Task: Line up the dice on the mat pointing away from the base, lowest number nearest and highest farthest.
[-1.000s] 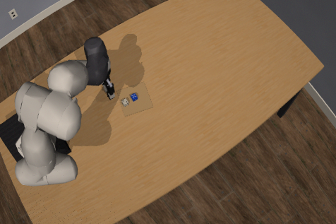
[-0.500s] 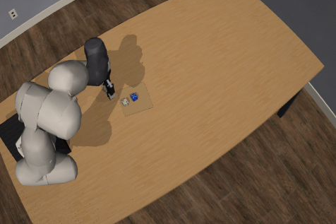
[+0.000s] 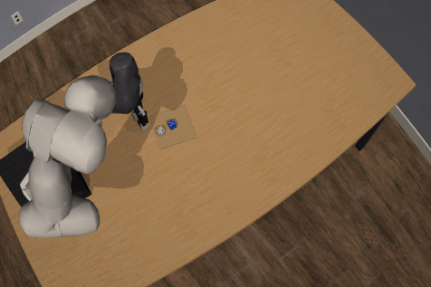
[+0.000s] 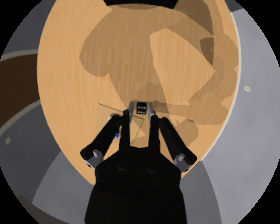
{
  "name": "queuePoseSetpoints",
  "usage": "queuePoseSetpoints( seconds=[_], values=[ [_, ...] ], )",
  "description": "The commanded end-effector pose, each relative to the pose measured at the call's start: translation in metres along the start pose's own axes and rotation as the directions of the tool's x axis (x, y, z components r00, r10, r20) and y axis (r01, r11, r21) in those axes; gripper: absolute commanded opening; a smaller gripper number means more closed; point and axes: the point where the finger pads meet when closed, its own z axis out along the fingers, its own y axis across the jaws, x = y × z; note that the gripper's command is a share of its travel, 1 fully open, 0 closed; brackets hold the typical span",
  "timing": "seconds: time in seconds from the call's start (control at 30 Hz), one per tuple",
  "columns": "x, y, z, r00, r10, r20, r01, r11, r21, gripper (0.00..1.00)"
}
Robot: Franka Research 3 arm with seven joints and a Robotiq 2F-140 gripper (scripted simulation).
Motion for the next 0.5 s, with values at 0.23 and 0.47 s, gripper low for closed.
queuePoseSetpoints(
  seconds=[0.23, 0.47],
  values=[
    [-0.0023, 0.0031, 0.0054, 1.000, 0.005, 0.007, -0.005, 1.000, -0.008, 0.25],
    [-0.0023, 0.0031, 0.0054, 1.000, 0.005, 0.007, -0.005, 1.000, -0.008, 0.25]
  ],
)
